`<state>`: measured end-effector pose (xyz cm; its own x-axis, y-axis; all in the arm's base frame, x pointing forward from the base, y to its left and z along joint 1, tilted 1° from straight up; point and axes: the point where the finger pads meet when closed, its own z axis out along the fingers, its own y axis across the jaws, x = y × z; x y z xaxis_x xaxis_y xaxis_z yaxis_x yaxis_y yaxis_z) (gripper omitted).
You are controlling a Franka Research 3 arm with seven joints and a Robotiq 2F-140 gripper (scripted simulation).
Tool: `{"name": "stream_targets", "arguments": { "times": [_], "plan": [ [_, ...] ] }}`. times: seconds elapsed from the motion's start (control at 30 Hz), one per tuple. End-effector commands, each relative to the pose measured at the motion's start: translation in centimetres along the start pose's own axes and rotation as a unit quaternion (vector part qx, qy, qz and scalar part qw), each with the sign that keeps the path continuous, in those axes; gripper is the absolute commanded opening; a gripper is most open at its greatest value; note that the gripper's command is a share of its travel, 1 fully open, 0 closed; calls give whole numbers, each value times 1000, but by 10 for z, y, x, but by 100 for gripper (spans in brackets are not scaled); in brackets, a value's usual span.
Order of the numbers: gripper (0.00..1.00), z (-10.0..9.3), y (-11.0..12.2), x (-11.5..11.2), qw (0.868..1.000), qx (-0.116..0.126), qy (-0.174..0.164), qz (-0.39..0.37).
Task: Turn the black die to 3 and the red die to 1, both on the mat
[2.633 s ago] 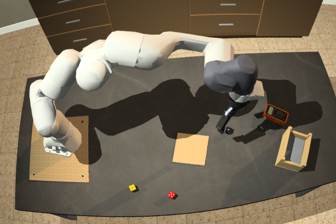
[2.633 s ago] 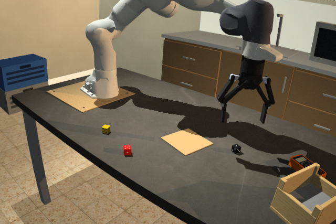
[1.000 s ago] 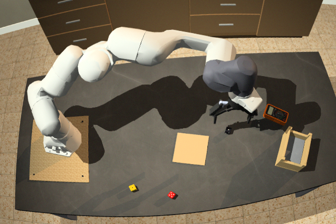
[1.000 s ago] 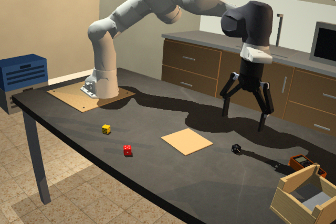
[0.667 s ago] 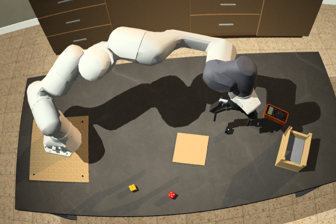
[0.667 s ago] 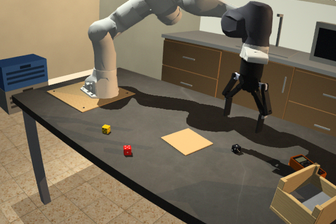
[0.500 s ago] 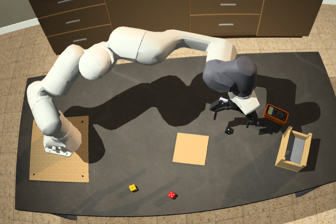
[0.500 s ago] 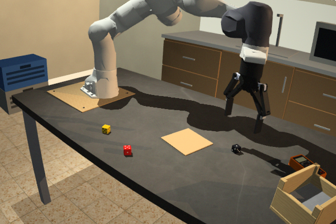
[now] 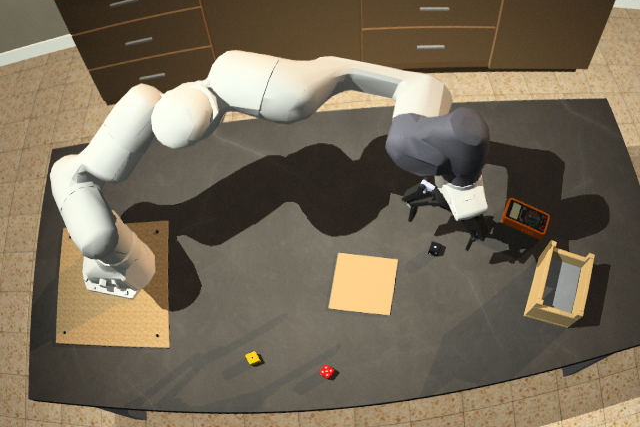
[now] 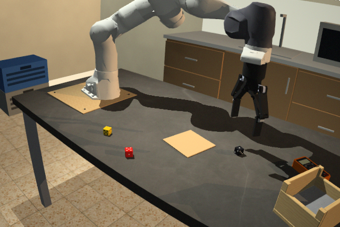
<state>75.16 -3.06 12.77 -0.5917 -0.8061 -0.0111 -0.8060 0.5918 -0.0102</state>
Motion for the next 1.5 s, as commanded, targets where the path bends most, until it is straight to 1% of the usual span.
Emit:
{"name": "stream_targets", "arguments": {
  "times": [0.0,0.13,0.2,0.23,0.33,0.53,0.57,0.7,0.77,0.83,0.97,1.0,1.03,1.17,1.2,1.27,1.33,1.37,1.47],
  "plan": [
    [100,1,3,-2,996,-5,2,87],
    [100,2,3,-2,993,-5,2,120],
    [100,2,3,-2,993,-5,2,120],
    [100,2,2,-2,990,-5,2,143],
    [100,2,2,-2,987,-5,2,161],
    [100,3,2,-1,976,-5,3,217],
    [100,3,2,-1,976,-5,3,218],
    [100,3,2,-1,966,-4,3,257],
    [100,3,2,-1,966,-4,3,257],
    [100,4,2,-1,958,-4,3,286],
    [100,4,2,-1,948,-4,3,319],
    [100,4,2,-1,947,-4,3,320],
    [100,4,2,-1,943,-4,3,334],
    [100,5,2,-1,931,-4,3,366],
    [100,5,2,-1,931,-4,3,366],
    [100,5,2,-1,922,-4,3,388],
    [100,5,2,-1,922,-4,3,388],
    [100,5,2,-1,913,-3,3,407],
    [100,5,2,-1,902,-3,3,431]
  ]
}}
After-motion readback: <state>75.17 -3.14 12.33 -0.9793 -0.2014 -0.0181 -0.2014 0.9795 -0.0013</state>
